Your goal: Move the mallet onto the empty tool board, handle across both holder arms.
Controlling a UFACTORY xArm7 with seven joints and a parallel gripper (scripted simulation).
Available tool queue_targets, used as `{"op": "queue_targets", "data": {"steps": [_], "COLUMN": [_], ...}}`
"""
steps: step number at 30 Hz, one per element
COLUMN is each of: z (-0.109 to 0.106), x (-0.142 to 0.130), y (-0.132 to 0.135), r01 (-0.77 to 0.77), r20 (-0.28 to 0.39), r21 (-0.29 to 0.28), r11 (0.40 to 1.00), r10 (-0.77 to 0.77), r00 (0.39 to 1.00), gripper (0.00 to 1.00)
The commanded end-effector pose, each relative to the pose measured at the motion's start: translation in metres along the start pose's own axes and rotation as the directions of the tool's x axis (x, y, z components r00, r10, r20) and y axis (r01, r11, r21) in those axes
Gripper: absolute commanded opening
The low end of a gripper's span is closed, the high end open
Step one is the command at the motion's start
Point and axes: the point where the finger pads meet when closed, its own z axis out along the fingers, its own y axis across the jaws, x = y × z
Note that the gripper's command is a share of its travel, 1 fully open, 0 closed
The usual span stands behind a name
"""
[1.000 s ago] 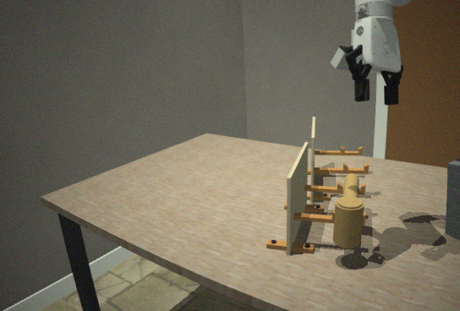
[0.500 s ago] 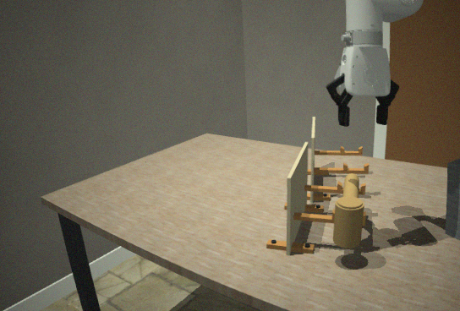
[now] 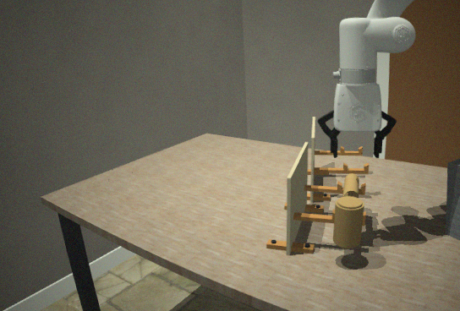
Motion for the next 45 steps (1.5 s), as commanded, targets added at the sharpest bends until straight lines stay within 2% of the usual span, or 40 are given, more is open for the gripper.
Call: {"op": "queue_targets", "data": {"steps": [1, 26, 32, 34, 45], "z": [0.021, 0.031, 0.051, 0.051, 0.108], "x": [0.0, -0.001, 0.001, 0.001, -0.001], "y": [-0.006, -0.007, -0.009, -0.009, -0.011], "r01": [-0.095, -0.123, -0.124, -0.124, -0.126], "r20": [-0.031, -0.03, -0.034, -0.034, -0.024], "r21": [0.011, 0.011, 0.013, 0.013, 0.012], "r11": [0.995, 0.992, 0.992, 0.992, 0.992], "r10": [0.095, 0.123, 0.125, 0.125, 0.126], "r00": [0.995, 0.992, 0.992, 0.992, 0.992], "gripper": [1.0, 1.0, 1.0, 1.0, 1.0]}}
